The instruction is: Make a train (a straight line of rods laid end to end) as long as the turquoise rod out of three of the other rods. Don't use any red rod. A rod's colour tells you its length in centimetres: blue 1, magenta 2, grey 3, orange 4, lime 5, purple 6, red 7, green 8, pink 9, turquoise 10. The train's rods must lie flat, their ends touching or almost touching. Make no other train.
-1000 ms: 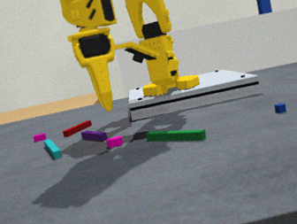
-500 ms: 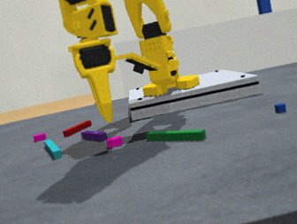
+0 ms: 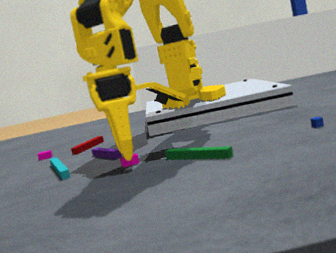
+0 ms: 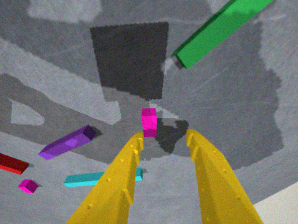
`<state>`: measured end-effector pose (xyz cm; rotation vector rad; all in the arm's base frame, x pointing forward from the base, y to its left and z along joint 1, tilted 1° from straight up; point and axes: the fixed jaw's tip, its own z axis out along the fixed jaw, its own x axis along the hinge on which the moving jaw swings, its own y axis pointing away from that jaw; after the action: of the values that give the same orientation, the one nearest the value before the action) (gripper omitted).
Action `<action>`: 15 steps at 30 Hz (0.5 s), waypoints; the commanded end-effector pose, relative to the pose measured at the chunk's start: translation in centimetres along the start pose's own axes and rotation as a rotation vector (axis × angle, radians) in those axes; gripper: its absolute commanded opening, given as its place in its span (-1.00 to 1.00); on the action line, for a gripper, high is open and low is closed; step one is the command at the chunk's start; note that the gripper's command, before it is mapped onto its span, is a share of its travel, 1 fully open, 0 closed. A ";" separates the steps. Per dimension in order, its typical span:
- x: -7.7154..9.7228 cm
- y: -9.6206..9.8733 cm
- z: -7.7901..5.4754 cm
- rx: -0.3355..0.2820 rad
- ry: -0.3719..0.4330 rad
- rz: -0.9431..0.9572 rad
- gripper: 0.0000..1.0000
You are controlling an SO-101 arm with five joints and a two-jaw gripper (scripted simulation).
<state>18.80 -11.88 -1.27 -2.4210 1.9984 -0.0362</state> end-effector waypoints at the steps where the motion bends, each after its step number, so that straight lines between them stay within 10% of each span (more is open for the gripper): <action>1: -0.5 0.4 0.9 -0.022 -0.022 -0.017 -0.63; 15: -0.9 0.9 1.7 -0.042 -0.040 -0.015 -0.63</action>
<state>18.37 -11.62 -2.23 -2.4237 2.0000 -0.0073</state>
